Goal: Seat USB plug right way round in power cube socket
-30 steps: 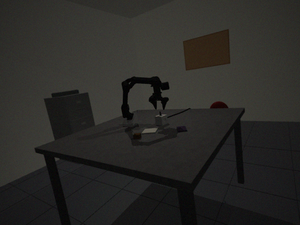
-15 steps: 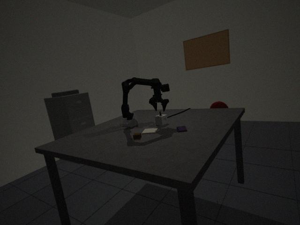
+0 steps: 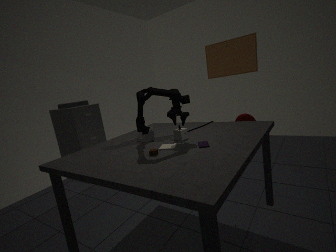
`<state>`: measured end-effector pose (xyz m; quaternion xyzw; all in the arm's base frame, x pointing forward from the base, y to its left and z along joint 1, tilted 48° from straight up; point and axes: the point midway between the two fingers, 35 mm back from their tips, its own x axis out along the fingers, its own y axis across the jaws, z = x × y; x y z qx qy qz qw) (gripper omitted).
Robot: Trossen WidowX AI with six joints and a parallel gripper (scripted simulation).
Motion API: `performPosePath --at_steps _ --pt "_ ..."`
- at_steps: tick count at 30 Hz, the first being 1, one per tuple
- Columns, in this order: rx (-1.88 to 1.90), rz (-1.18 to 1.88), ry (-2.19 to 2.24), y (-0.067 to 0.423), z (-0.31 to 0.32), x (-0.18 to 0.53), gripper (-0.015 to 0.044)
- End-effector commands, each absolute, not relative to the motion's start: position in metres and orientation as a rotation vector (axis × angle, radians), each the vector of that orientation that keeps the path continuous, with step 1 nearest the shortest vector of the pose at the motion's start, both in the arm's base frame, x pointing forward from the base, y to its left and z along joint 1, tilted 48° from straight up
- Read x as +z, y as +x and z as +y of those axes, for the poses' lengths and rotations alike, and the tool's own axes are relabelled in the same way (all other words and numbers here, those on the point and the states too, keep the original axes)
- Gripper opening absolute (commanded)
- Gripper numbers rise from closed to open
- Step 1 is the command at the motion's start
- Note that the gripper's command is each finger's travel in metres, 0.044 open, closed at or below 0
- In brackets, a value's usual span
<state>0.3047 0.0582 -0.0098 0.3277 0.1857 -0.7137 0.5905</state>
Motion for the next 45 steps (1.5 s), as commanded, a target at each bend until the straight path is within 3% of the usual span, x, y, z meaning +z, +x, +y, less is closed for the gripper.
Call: performPosePath --at_steps 1,12,15,45 --pt "-1.66 0.431 0.763 0.3049 0.0582 -0.0098 0.0309" --pt "-1.66 0.431 0.763 0.3049 0.0582 -0.0098 0.002" --pt "-1.66 0.431 0.763 0.3049 0.0582 -0.0098 0.0" --pt "-1.66 0.432 0.763 0.3055 0.0649 -0.0037 0.0"
